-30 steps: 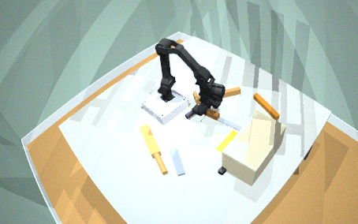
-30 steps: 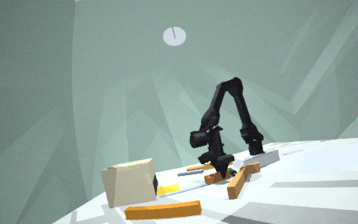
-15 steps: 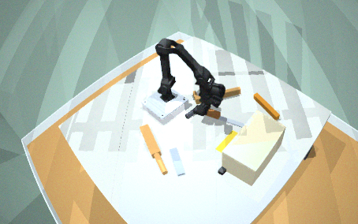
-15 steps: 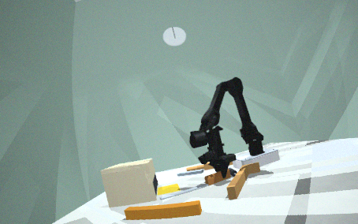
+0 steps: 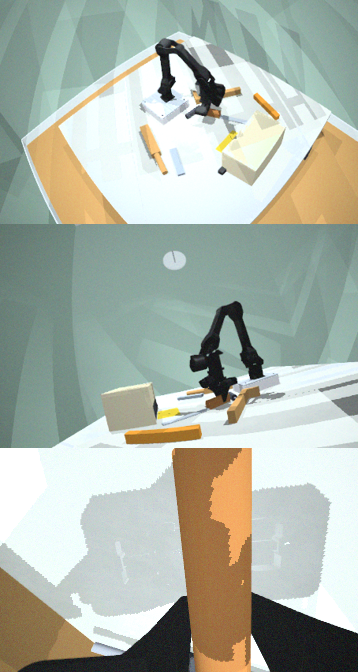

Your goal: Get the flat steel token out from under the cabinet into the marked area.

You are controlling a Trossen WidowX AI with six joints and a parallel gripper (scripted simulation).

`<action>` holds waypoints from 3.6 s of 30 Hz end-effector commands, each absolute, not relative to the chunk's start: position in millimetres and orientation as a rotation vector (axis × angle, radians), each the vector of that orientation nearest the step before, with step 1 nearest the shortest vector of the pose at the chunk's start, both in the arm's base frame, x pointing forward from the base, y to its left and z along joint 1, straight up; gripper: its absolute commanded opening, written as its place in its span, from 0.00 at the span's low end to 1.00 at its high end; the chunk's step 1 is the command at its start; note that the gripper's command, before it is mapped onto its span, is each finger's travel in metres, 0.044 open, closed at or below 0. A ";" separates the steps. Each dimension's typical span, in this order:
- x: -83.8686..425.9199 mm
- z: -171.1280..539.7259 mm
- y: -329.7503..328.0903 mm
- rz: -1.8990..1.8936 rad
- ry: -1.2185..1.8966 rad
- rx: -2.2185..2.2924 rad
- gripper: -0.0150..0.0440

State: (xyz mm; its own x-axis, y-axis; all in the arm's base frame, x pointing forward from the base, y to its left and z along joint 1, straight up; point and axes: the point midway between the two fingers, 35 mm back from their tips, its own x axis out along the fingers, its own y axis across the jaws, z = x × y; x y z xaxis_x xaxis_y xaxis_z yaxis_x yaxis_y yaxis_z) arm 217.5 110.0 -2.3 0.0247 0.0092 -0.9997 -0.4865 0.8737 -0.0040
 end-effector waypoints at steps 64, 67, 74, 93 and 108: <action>239.8 -1.2 83.6 0.614 1.454 -0.612 0.25; 241.3 -1.2 81.2 0.614 1.454 -0.612 0.25; 244.6 -1.2 75.5 0.614 1.454 -0.613 0.25; 252.6 -1.1 61.2 0.613 1.454 -0.614 0.25; 256.5 -1.1 46.7 0.612 1.454 -0.615 0.25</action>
